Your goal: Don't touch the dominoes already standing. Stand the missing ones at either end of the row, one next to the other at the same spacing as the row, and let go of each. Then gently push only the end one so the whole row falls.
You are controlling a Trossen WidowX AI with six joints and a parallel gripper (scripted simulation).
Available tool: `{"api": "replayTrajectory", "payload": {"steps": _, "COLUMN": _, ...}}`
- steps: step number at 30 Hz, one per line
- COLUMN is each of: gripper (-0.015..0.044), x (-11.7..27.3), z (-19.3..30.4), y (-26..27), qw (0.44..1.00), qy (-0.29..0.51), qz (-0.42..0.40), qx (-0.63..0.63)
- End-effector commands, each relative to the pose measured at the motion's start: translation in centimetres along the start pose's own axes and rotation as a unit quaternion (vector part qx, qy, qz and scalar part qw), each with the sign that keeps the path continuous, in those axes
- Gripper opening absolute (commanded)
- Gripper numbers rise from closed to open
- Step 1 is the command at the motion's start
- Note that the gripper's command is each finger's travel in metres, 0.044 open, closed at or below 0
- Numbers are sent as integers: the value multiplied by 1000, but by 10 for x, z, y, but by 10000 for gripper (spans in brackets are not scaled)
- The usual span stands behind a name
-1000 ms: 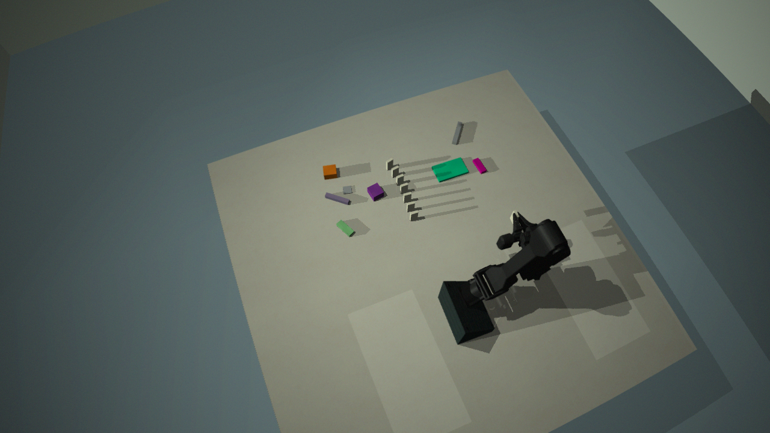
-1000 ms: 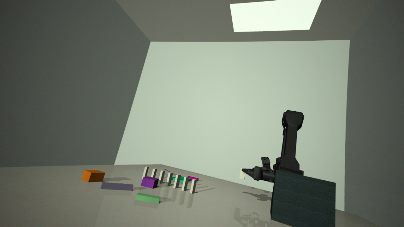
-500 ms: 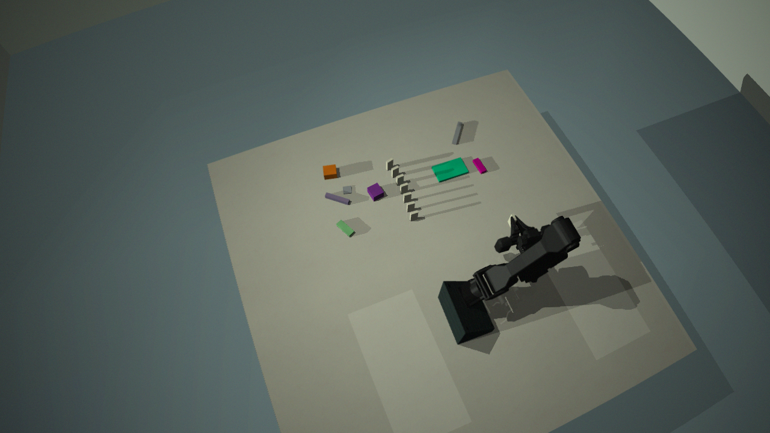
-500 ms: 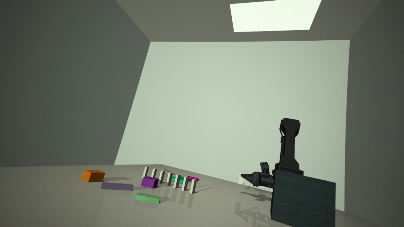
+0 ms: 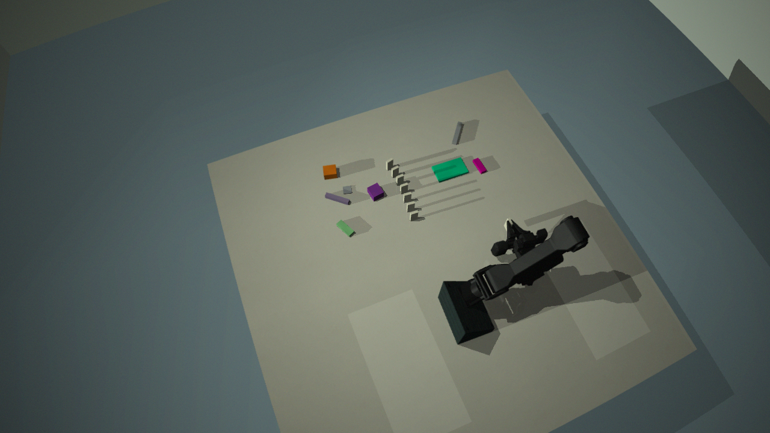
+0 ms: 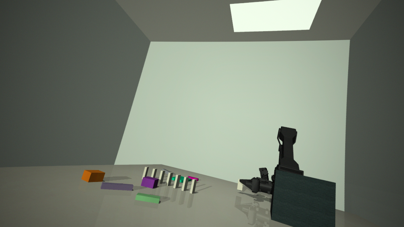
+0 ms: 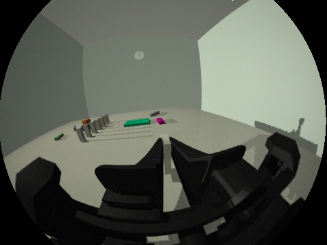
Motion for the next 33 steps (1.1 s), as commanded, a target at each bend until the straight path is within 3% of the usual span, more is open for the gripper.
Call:
{"api": "replayTrajectory", "payload": {"steps": 1, "gripper": 25, "x": 0, "z": 8, "y": 3, "qw": 1000, "qy": -1, "qz": -2, "qx": 4}}
{"api": "replayTrajectory", "payload": {"steps": 14, "gripper": 25, "x": -1, "z": 10, "y": 4, "qw": 1000, "qy": -1, "qz": -2, "qx": 4}}
{"api": "replayTrajectory", "payload": {"steps": 29, "gripper": 419, "x": -1, "z": 10, "y": 4, "qw": 1000, "qy": -1, "qz": -2, "qx": 4}}
{"api": "replayTrajectory", "payload": {"steps": 33, "gripper": 440, "x": -1, "z": -2, "y": 0, "qw": 1000, "qy": -1, "qz": -2, "qx": 3}}
Point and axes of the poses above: the point midway between the two fingers, 35 mm back from their tips, its own x axis back along the fingers, its own y axis across the jaws, z = x × y, the point moved 7 cm from there along x, back along the fingers, and after that the axes turned 10 degrees about x, right-handed, at the moved point
